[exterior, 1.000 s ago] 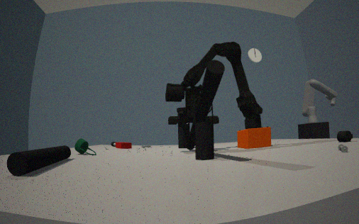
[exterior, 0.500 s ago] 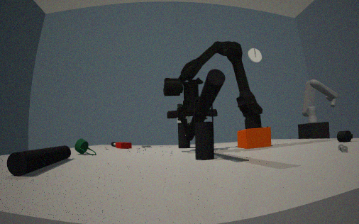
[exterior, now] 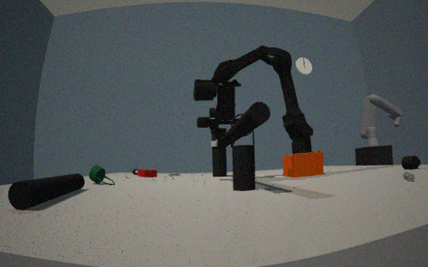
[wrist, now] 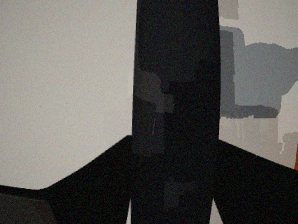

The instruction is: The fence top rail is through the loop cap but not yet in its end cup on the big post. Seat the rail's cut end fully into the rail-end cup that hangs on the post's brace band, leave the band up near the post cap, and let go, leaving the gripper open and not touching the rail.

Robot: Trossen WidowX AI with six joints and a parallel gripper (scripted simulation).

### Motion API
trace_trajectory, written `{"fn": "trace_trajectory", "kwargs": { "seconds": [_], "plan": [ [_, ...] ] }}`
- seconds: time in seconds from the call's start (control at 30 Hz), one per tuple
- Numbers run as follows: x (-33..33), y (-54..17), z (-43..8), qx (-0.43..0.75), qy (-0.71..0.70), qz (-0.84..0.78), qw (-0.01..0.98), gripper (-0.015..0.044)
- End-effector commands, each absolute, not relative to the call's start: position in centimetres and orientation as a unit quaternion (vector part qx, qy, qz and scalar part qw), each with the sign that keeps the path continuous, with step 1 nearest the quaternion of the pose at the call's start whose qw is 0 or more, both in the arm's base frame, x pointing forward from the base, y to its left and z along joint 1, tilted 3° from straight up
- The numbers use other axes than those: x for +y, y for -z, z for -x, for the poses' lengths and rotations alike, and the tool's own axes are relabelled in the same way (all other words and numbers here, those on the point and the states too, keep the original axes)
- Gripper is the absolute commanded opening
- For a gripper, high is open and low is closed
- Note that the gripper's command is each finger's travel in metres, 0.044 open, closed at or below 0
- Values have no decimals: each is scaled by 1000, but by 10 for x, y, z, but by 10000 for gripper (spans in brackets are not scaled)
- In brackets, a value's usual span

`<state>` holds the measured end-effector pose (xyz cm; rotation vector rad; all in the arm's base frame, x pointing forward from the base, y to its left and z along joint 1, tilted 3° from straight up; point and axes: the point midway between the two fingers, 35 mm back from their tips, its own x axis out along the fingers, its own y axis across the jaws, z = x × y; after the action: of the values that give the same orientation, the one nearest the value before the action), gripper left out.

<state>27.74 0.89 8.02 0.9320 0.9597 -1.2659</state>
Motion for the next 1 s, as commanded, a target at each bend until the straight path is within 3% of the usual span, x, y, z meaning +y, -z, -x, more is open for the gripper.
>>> {"fn": "trace_trajectory", "kwargs": {
  "seconds": [0.0,0.97],
  "plan": [
    [9,-79,-277,416,547,-403,605,0],
    [2,-90,-280,416,547,-403,605,0]
  ]
}}
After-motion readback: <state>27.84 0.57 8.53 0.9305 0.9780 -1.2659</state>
